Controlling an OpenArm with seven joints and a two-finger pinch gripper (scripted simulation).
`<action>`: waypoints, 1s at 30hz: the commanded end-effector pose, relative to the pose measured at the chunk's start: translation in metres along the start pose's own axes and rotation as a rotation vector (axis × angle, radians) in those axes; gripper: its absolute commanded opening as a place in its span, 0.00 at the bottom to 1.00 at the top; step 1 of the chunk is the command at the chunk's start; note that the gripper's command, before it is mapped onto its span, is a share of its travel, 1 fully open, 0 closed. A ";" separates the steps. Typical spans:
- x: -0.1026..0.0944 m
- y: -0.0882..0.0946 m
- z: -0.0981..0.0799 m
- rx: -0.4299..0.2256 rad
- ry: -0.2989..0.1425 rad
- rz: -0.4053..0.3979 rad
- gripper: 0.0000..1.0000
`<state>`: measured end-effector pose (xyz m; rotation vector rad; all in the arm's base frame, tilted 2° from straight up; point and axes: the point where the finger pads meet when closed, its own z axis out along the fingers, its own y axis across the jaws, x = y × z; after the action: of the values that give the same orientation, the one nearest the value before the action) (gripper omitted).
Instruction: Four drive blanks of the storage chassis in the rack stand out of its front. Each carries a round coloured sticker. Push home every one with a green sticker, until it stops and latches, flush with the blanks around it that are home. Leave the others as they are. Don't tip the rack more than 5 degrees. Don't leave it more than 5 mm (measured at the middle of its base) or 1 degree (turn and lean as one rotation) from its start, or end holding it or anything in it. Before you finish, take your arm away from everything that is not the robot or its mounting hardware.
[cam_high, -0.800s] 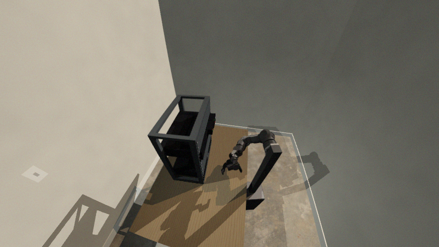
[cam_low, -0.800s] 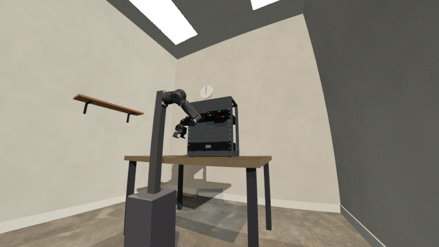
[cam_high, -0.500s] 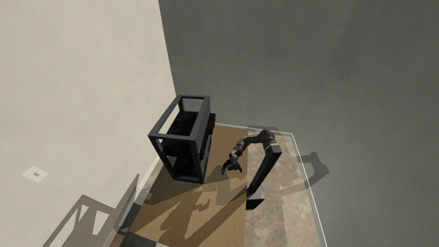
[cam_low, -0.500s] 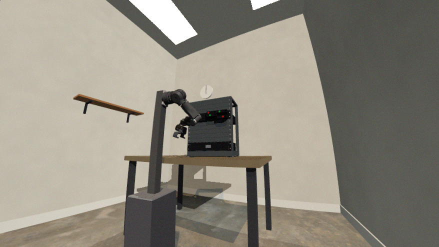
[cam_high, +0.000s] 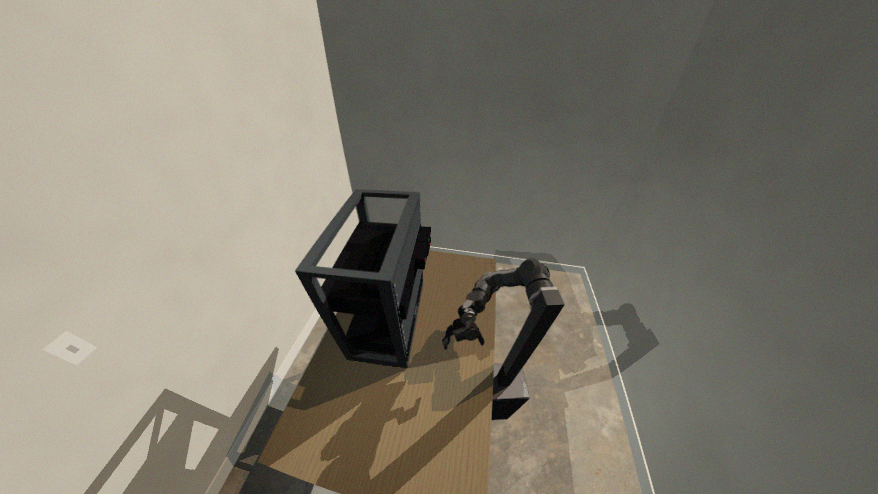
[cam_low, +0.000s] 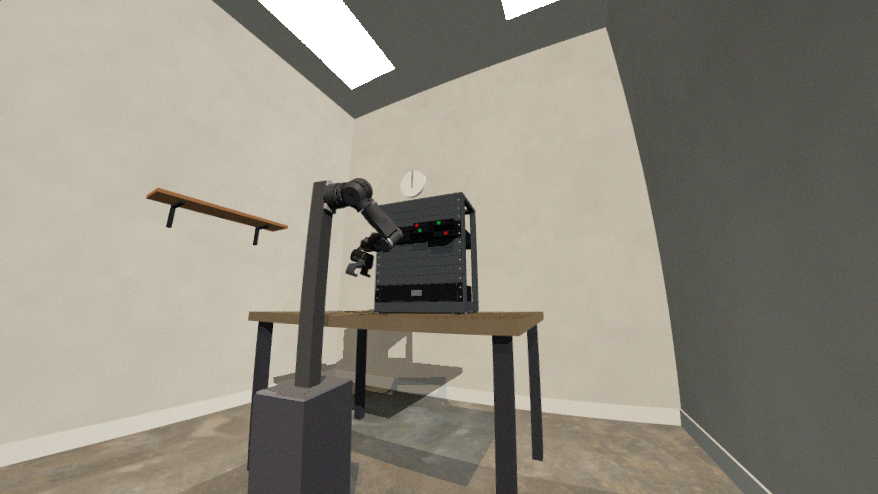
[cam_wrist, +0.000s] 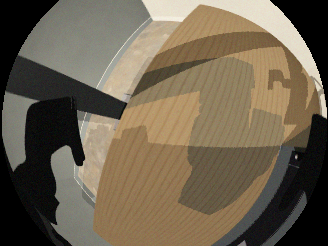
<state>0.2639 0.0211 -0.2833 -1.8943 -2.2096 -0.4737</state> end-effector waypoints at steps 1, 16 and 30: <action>0.001 0.001 -0.001 -0.003 0.002 -0.001 1.00; 0.001 0.002 -0.002 -0.011 0.008 -0.002 1.00; 0.006 0.014 -0.013 -0.081 0.066 -0.009 1.00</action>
<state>0.2735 0.0226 -0.2700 -1.8842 -2.1863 -0.5979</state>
